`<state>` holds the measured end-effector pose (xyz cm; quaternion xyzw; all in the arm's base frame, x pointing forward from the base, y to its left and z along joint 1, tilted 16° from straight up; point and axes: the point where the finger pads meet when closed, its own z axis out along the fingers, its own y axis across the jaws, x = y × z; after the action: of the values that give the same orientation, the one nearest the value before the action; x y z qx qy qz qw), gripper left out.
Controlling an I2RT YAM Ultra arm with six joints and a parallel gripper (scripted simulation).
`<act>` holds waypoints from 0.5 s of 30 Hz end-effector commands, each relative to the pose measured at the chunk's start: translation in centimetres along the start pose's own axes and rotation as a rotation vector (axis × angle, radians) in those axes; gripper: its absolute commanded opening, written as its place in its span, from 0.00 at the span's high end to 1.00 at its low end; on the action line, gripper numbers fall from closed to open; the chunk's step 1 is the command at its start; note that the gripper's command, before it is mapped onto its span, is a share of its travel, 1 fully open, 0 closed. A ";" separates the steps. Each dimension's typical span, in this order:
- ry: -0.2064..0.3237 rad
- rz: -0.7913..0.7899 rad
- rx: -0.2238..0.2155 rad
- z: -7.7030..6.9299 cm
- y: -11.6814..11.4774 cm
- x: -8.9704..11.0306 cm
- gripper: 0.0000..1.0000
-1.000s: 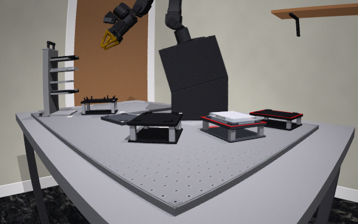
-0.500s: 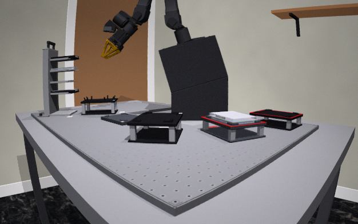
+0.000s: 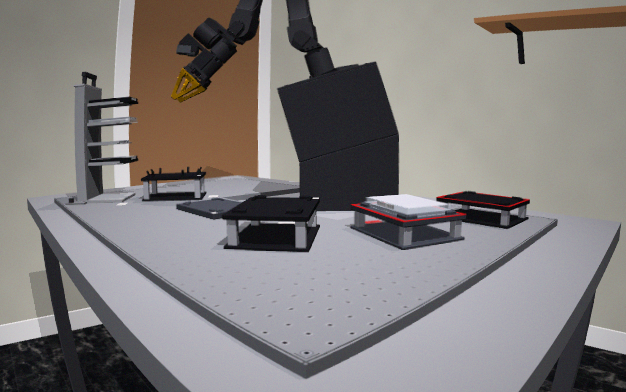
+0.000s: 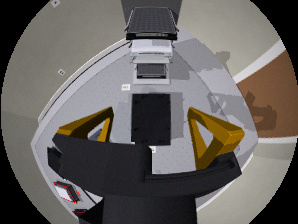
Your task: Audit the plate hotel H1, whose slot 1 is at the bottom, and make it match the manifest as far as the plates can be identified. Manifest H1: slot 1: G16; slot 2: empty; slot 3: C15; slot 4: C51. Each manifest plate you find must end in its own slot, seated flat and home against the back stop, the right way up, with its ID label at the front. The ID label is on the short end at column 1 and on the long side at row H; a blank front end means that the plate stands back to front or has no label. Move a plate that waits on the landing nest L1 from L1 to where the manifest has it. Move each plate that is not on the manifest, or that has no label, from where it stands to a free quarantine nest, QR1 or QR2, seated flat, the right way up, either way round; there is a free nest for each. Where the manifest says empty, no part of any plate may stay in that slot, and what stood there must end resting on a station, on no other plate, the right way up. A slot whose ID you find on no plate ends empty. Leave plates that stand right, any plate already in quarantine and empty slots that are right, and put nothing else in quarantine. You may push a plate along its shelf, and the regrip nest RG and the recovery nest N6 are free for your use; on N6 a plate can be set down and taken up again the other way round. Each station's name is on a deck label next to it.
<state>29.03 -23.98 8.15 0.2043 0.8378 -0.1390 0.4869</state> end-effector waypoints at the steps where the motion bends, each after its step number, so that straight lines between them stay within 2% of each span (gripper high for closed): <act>1: -0.019 -0.003 0.005 0.2 -0.2 -1.0 0.00; 15: -0.019 -0.003 0.005 1.3 -0.2 -2.2 0.00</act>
<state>30.58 -24.85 8.79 0.2037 0.8364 -0.1405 0.4890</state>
